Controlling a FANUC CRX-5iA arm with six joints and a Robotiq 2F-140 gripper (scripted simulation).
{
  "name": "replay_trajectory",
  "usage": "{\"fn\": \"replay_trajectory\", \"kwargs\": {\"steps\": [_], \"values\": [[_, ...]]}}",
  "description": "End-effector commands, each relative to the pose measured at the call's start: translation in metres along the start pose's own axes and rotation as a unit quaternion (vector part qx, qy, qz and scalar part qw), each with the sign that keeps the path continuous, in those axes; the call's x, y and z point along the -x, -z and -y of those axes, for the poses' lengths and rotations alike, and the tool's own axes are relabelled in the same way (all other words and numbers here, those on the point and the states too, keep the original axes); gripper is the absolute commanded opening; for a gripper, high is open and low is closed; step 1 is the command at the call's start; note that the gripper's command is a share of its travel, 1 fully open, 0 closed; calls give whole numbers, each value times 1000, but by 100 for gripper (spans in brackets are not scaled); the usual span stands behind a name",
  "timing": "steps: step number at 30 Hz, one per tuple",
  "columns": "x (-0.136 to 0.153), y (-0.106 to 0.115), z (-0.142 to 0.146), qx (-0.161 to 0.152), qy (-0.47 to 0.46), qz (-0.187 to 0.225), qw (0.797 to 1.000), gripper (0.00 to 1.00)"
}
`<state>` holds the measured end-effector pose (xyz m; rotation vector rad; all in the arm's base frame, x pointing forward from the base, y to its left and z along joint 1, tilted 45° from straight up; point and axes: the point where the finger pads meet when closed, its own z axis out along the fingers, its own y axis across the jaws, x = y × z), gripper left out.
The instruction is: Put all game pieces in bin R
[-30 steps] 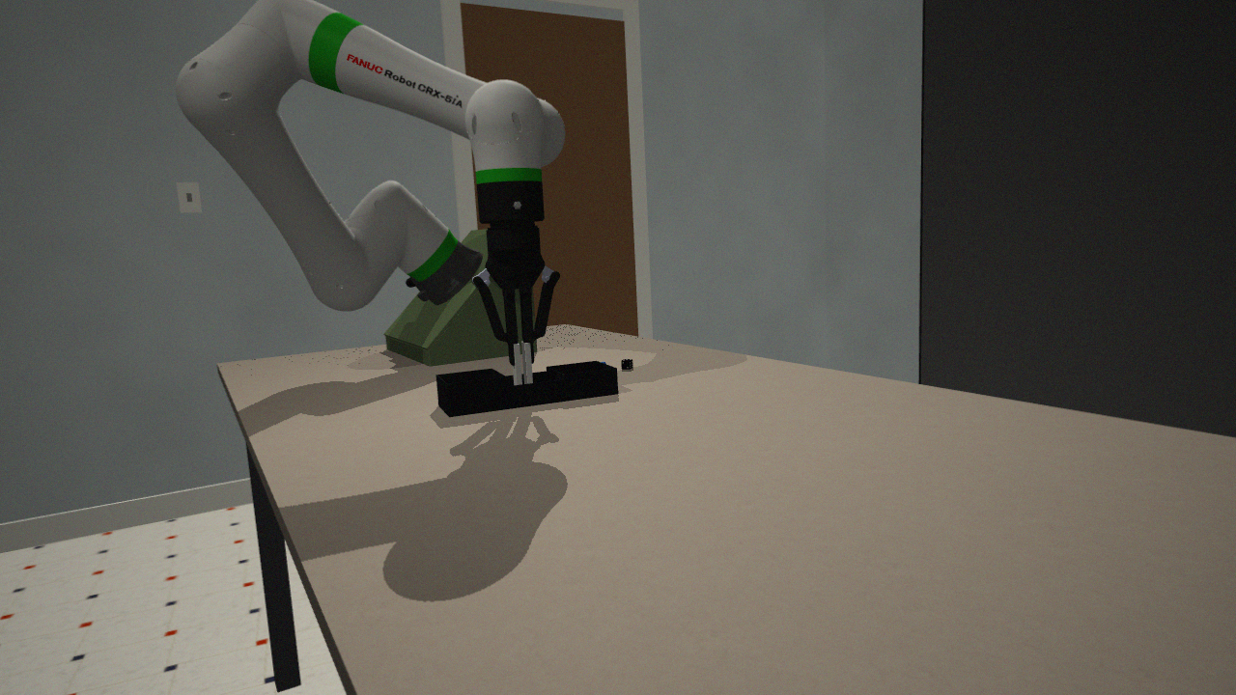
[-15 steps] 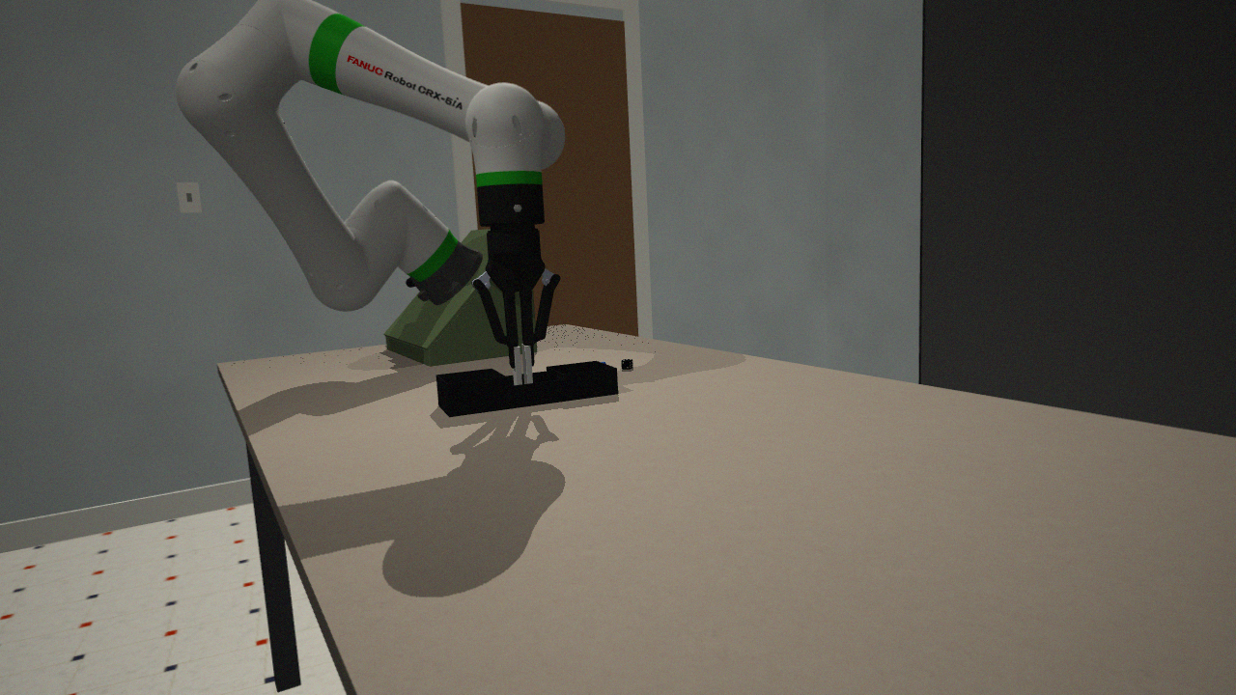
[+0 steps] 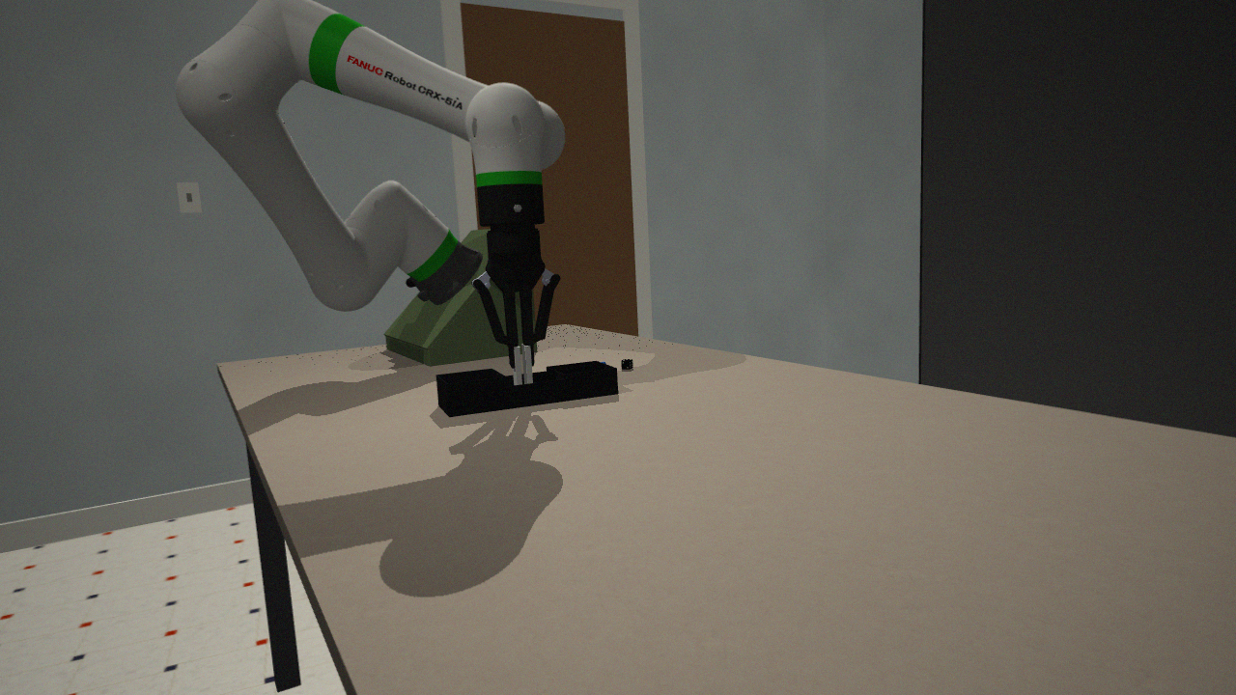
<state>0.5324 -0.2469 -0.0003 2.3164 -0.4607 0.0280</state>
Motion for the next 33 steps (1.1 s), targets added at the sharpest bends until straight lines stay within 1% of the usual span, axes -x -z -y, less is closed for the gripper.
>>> {"fn": "replay_trajectory", "kwargs": {"steps": [1,15,33], "values": [[0,0,0,0,0,0,1000,5],[0,0,0,0,0,0,1000,5],[0,22,0,0,0,0,1000,5]]}}
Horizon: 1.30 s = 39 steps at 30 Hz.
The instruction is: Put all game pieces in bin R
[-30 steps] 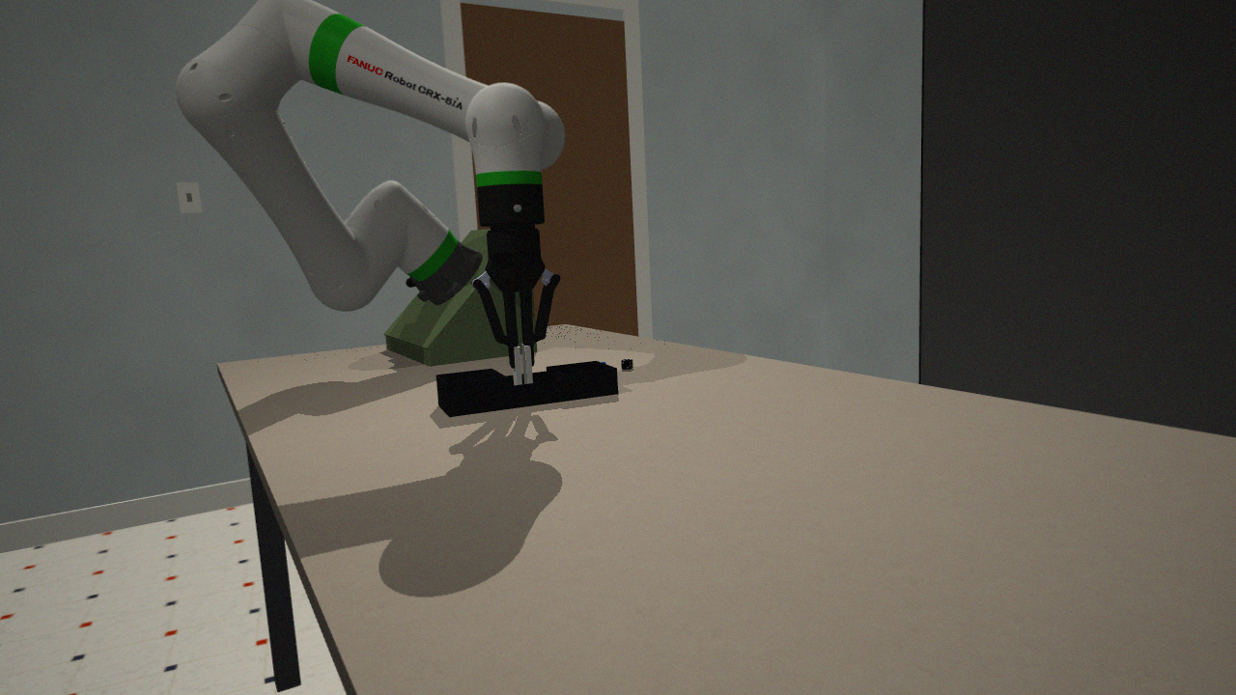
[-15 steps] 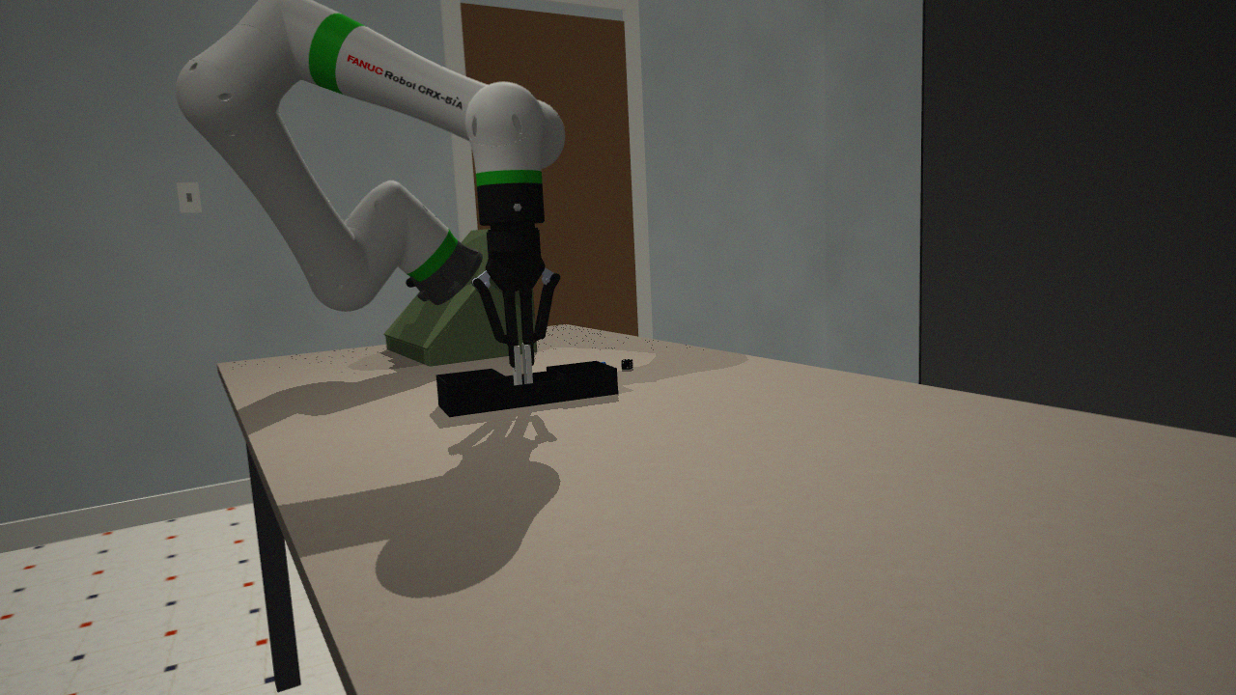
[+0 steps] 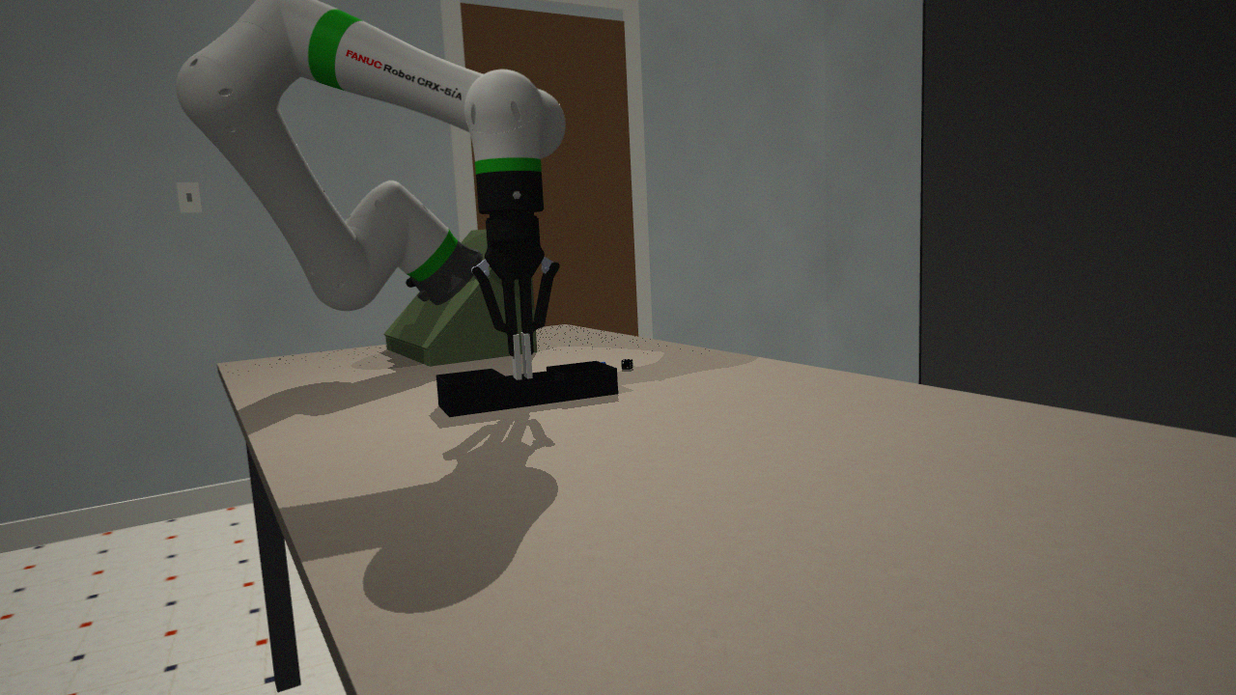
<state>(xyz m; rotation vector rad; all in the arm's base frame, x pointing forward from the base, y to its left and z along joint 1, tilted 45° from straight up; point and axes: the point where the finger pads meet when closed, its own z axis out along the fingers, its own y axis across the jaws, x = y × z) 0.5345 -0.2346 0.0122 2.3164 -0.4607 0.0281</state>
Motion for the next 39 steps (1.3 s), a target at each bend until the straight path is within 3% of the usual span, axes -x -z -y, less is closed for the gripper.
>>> {"fn": "replay_trajectory", "kwargs": {"steps": [1,6,14,22,37,39], "values": [[0,5,0,0,0,0,1000,5],[0,9,0,0,0,0,1000,5],[0,41,0,0,0,0,1000,5],[0,42,5,0,0,0,1000,5],[9,42,80,0,0,0,1000,5],[9,42,80,0,0,0,1000,5]]}}
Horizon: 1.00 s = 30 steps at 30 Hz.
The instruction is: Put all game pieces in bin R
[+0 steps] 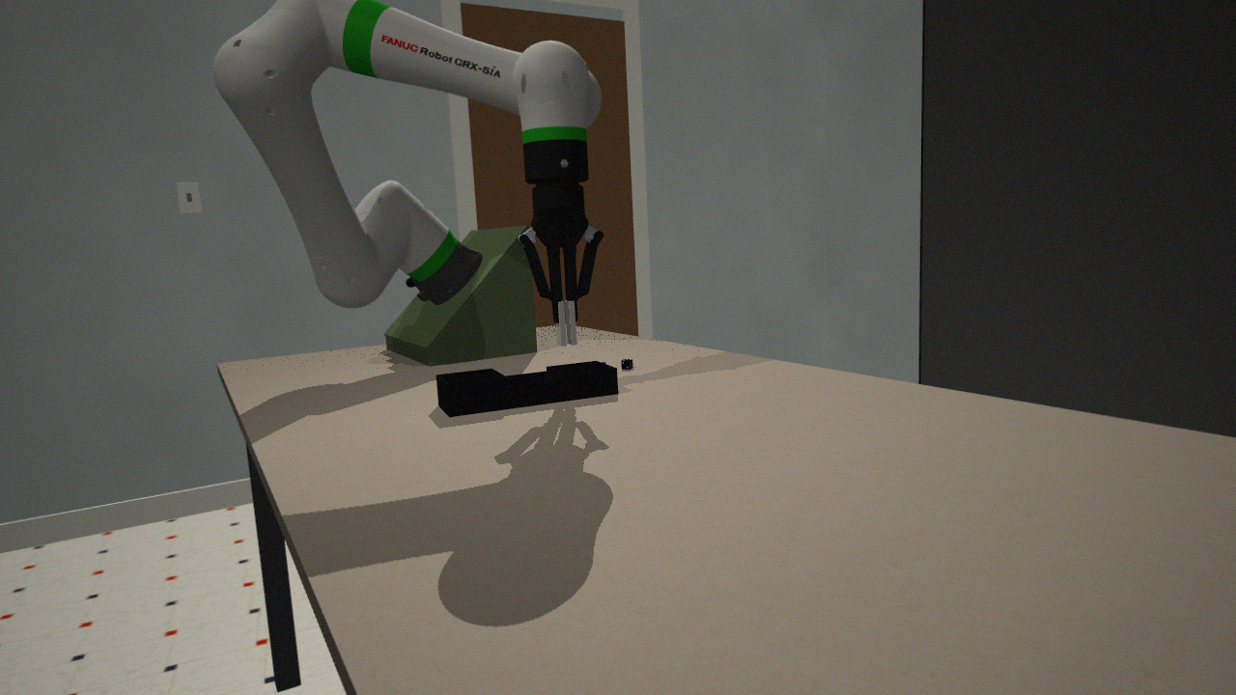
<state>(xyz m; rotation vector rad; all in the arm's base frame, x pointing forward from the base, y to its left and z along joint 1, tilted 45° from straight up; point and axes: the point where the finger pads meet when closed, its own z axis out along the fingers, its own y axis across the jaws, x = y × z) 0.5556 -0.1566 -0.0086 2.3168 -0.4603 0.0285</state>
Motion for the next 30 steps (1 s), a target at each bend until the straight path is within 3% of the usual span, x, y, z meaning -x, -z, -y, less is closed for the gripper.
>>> {"fn": "replay_trajectory", "kwargs": {"steps": [1,5,30], "values": [[1,0,12,0,0,0,1000,5],[1,0,12,0,0,0,1000,5],[1,-59,12,0,0,0,1000,5]]}}
